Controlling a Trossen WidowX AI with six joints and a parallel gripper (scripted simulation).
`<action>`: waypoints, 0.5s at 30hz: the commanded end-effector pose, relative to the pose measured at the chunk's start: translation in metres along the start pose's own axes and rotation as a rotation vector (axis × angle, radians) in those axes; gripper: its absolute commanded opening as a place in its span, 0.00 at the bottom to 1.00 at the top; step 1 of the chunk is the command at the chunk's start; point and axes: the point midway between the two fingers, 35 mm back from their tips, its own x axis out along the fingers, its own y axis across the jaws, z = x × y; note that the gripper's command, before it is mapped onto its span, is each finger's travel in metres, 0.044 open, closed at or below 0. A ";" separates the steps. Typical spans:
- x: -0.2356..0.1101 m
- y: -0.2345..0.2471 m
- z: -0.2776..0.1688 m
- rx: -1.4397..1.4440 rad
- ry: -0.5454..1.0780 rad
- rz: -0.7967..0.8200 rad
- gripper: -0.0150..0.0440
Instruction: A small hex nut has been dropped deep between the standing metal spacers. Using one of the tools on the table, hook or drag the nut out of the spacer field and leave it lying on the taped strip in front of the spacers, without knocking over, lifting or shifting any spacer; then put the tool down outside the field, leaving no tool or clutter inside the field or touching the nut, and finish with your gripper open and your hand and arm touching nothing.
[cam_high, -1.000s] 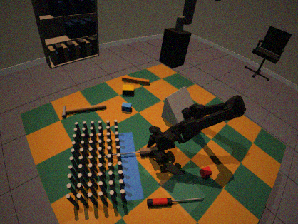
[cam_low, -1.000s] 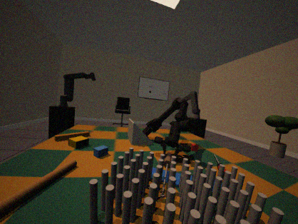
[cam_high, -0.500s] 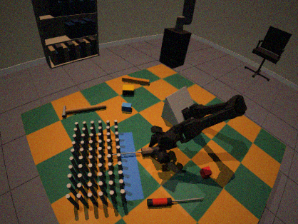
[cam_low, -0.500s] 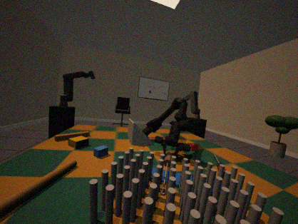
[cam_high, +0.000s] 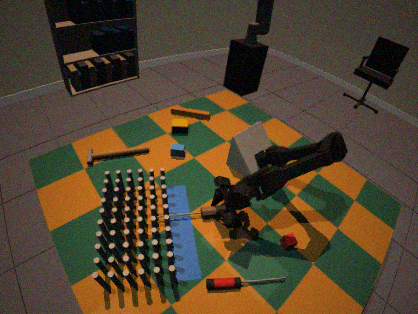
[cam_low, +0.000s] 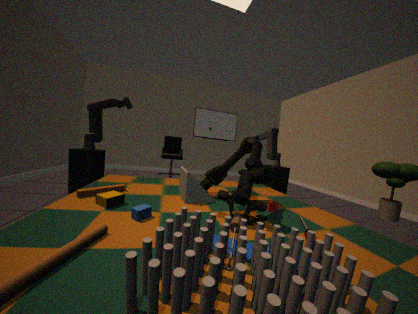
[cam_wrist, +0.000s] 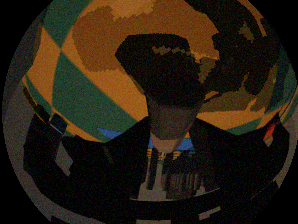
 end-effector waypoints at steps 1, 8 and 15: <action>-0.002 0.000 0.003 0.006 0.001 0.001 0.25; -0.004 0.000 0.006 0.006 0.001 0.001 0.25; -0.006 0.000 0.010 0.006 0.000 0.001 0.25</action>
